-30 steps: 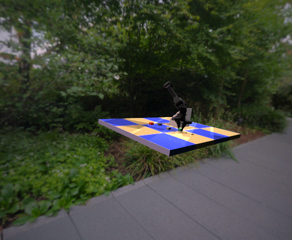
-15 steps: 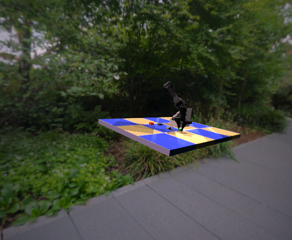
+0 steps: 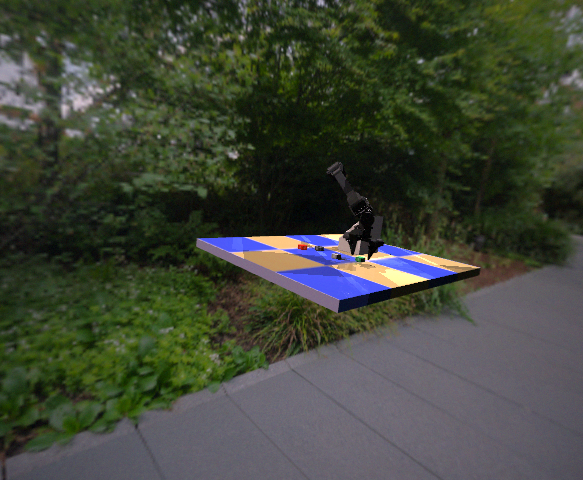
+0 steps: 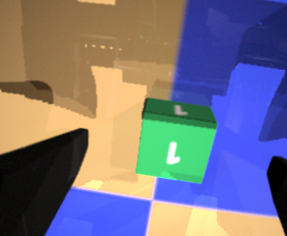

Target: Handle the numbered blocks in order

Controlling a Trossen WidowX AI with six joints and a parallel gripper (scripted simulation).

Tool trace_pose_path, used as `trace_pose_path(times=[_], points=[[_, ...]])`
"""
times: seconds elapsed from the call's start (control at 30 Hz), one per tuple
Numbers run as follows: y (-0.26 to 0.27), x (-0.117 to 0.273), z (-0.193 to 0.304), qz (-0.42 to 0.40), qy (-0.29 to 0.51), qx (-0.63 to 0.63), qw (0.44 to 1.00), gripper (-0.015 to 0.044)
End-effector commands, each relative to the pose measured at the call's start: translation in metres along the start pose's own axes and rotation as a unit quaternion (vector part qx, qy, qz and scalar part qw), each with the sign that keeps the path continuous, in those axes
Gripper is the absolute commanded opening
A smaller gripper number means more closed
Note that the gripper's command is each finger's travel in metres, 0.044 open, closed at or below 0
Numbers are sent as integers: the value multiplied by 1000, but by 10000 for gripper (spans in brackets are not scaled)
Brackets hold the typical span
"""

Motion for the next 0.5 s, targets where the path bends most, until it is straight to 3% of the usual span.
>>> trace_pose_path(times=[0.0,0.13,0.2,0.33,0.47], points=[[2,26,-2,-6,-5,-4,1000,400],[2,28,-2,-6,-5,-4,1000,400],[3,41,-3,-7,-5,-4,1000,348],[2,106,-2,-8,-4,-4,1000,242],[2,110,-1,-8,-4,-4,1000,137]])
Point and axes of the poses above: the point midway between the two fingers, 35 mm back from their tips, its own x axis back along the fingers, its own y axis across the jaws, z = x × y, the point moved 5 cm from there along x, back along the fingers, and after that the axes turned 10 degrees about -x, right-handed, at the moved point
